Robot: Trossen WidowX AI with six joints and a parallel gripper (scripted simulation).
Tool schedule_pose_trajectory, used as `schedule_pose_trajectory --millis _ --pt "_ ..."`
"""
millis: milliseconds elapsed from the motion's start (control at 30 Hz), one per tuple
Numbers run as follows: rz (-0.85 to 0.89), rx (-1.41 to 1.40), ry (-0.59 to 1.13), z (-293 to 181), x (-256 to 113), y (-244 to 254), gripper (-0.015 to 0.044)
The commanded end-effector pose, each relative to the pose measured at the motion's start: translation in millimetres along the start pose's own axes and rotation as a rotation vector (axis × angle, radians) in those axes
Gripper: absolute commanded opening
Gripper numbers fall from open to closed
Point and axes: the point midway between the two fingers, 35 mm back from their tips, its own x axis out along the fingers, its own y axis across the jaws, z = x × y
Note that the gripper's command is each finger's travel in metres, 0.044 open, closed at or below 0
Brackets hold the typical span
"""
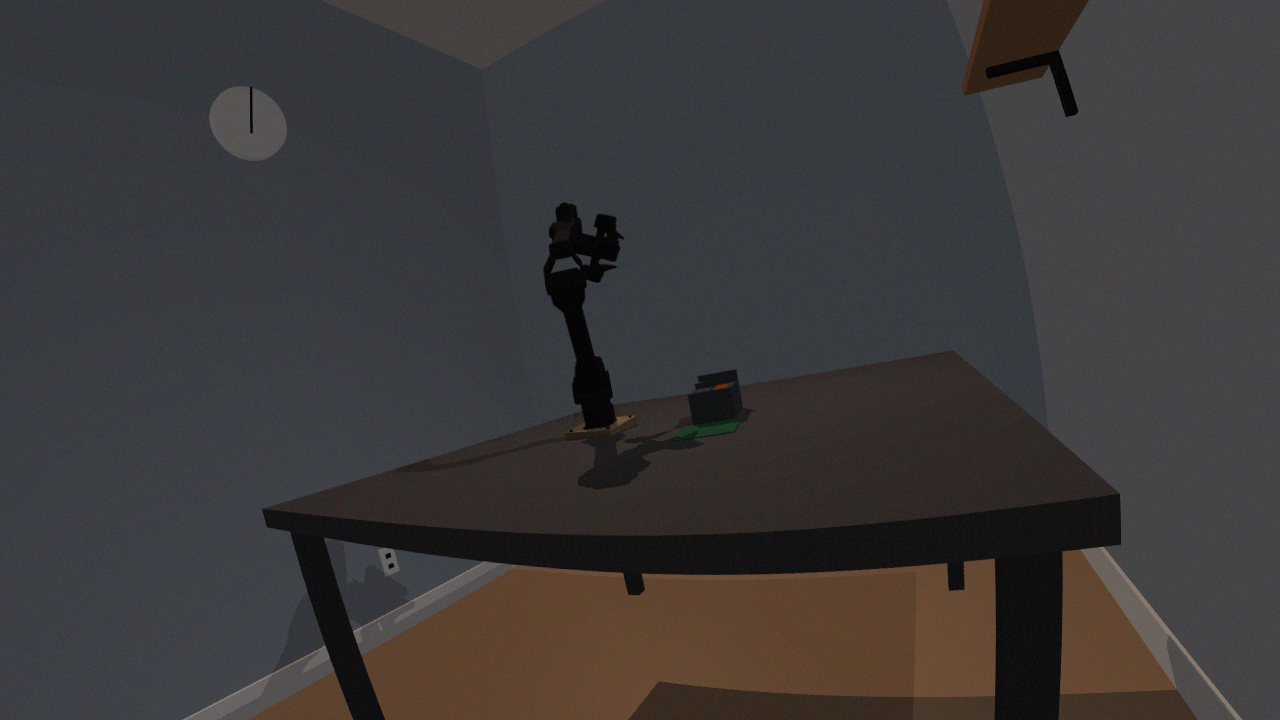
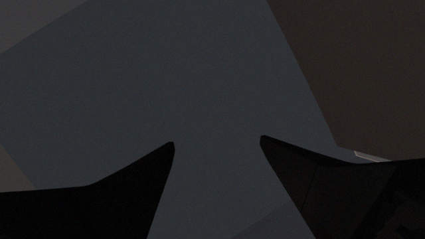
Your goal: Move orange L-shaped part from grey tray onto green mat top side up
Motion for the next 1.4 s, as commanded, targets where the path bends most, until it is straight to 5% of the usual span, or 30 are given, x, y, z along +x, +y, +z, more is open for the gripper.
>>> schedule_pose_trajectory --millis 0,267,667,1067,1367 --pt "-0.003 -0.012 -0.008 1.6 1.6 -0.5 0.0374" --pt "-0.135 -0.357 -0.244 67.1 48.1 -12.7 0.0180" --pt "-0.746 -0.823 -0.506 245.2 75.3 -44.9 0.0180" --pt "-1.371 -0.816 -0.221 393.9 -4.4 -96.3 0.0180" --pt "-1.453 -0.746 -0.055 419.9 -38.5 -113.6 0.0180"
